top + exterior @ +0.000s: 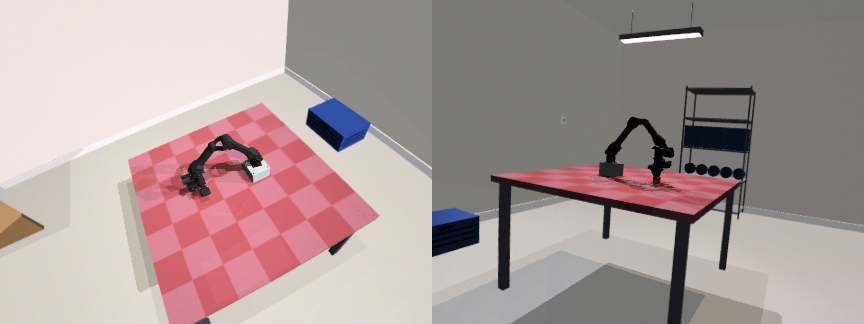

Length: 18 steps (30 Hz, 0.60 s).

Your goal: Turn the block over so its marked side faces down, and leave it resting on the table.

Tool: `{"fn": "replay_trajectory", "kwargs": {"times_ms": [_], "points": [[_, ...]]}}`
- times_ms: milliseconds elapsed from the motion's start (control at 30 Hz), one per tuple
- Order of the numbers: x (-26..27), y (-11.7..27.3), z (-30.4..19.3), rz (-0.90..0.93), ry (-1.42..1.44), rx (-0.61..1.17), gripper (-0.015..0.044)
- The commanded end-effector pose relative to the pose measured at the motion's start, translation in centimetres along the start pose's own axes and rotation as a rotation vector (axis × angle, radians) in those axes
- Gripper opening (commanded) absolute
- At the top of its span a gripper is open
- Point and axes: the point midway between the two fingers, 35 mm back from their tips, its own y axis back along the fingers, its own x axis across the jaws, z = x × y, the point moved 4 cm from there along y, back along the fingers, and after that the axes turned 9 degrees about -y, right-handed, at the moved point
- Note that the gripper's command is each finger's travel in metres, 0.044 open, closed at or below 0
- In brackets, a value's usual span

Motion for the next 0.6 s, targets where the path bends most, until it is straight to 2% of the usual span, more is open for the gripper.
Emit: {"fn": "replay_trajectory", "kwargs": {"times_ms": [0,133,233,333,567], "points": [[0.0,0.0,0.0,-0.001,-0.004,-0.001,0.0110],[0.0,0.0,0.0,-0.001,-0.004,-0.001,0.0084],[0.0,1.1,0.0,-0.001,-0.004,-0.001,0.0005],[0.0,2.9,0.0,-0.001,-0.004,-0.001,0.0000],[0.0,2.7,0.0,0.004,-0.005,-0.036,0.0000]]}}
